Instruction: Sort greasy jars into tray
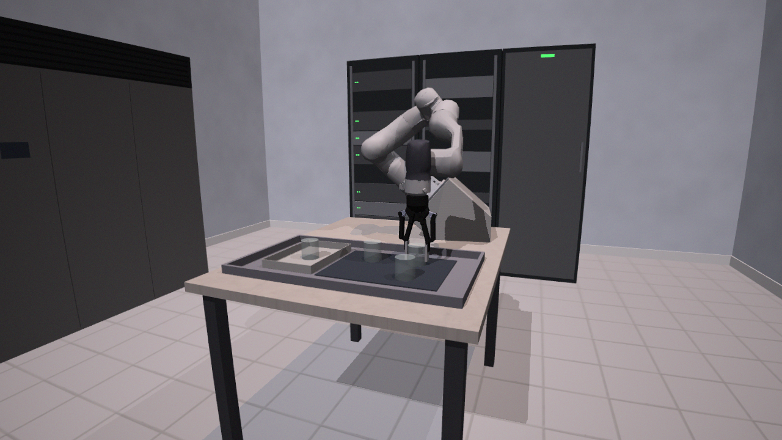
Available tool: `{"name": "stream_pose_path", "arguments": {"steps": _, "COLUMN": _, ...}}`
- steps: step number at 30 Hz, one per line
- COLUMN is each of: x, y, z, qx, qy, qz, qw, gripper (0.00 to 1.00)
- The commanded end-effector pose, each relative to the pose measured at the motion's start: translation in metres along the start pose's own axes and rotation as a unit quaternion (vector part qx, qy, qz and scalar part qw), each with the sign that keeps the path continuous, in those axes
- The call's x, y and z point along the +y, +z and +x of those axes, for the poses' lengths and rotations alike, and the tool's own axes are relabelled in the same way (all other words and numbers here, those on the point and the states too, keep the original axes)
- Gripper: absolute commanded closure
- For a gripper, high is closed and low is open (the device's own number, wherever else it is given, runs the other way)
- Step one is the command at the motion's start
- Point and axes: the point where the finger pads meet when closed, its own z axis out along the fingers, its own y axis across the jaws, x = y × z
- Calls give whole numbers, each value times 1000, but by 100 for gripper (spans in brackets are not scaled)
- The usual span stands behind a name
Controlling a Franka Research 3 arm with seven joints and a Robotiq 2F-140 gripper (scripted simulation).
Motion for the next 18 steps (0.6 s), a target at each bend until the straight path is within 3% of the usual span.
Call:
{"name": "stream_pose_path", "arguments": {"steps": 1, "x": 1, "y": 1, "z": 0, "qx": -1, "qy": -2, "qz": -2, "qw": 1000, "gripper": 65}}
{"name": "stream_pose_path", "arguments": {"steps": 13, "x": 1, "y": 1, "z": 0, "qx": -1, "qy": -2, "qz": -2, "qw": 1000, "gripper": 65}}
{"name": "stream_pose_path", "arguments": {"steps": 14, "x": 1, "y": 1, "z": 0, "qx": -1, "qy": -2, "qz": -2, "qw": 1000, "gripper": 100}}
{"name": "stream_pose_path", "arguments": {"steps": 18, "x": 1, "y": 1, "z": 0, "qx": -1, "qy": -2, "qz": -2, "qw": 1000, "gripper": 100}}
